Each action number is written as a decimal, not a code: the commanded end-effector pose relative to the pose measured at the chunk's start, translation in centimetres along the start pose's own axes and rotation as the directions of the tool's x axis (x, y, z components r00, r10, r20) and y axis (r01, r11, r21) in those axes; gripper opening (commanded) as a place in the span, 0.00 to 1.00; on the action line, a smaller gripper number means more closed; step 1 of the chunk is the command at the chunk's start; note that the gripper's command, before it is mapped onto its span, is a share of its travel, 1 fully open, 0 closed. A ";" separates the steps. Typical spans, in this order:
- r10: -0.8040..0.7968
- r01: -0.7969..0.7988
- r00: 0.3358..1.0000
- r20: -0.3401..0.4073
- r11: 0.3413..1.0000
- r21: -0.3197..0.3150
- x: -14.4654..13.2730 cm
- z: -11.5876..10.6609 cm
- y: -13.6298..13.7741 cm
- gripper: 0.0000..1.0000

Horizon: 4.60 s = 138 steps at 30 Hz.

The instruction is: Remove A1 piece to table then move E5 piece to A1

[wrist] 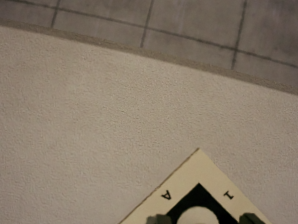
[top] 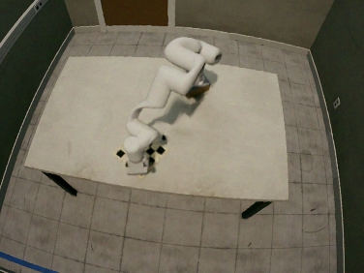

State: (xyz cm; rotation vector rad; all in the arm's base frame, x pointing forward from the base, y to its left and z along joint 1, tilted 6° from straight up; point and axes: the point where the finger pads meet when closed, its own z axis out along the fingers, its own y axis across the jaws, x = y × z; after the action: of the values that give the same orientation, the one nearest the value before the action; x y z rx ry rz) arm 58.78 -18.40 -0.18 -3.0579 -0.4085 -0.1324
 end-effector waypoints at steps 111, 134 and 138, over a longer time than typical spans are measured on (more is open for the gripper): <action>0.000 0.000 1.000 -0.004 1.000 -0.003 0.1 -15.4 0.1 1.00; 0.000 0.000 1.000 -0.004 1.000 -0.003 0.1 -15.4 0.1 1.00; 0.000 0.000 1.000 -0.004 1.000 -0.003 0.1 -15.4 0.1 1.00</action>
State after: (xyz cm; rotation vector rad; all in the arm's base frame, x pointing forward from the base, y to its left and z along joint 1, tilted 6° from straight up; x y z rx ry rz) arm 57.58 -19.37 14.92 -3.0577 -0.4084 -0.1322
